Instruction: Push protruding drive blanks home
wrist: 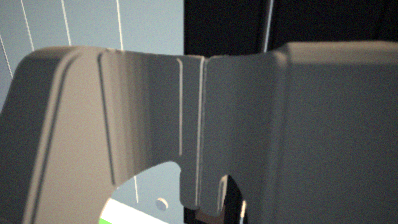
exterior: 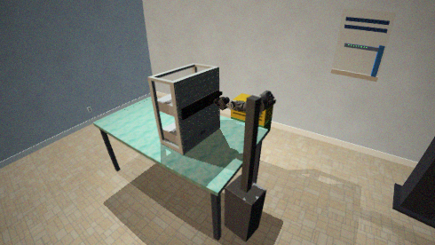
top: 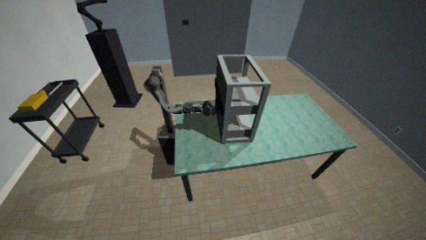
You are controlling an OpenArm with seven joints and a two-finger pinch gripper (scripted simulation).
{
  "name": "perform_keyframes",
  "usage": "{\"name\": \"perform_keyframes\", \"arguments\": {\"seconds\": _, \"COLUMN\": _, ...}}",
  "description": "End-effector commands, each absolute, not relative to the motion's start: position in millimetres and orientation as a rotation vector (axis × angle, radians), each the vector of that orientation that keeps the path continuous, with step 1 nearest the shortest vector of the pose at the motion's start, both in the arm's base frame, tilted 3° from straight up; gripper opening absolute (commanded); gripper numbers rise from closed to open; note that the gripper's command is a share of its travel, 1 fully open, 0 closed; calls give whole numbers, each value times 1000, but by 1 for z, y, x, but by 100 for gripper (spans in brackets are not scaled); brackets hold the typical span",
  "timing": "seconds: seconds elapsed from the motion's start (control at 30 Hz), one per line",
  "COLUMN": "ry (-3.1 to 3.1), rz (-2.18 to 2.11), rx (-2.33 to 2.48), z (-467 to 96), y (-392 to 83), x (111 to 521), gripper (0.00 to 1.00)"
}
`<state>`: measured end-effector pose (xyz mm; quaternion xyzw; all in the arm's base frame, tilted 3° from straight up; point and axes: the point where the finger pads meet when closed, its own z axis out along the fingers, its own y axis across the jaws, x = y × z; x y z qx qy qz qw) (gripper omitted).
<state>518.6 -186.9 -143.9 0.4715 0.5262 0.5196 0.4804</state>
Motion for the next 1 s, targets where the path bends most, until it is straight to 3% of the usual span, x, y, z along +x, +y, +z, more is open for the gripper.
{"name": "perform_keyframes", "arguments": {"seconds": 0.0, "ry": 1270, "rz": 1319, "rx": 1105, "z": -128, "y": -176, "x": 522, "gripper": 0}}
{"name": "perform_keyframes", "arguments": {"seconds": 0.97, "ry": 1270, "rz": 1317, "rx": 1108, "z": -127, "y": -176, "x": 525, "gripper": 0}}
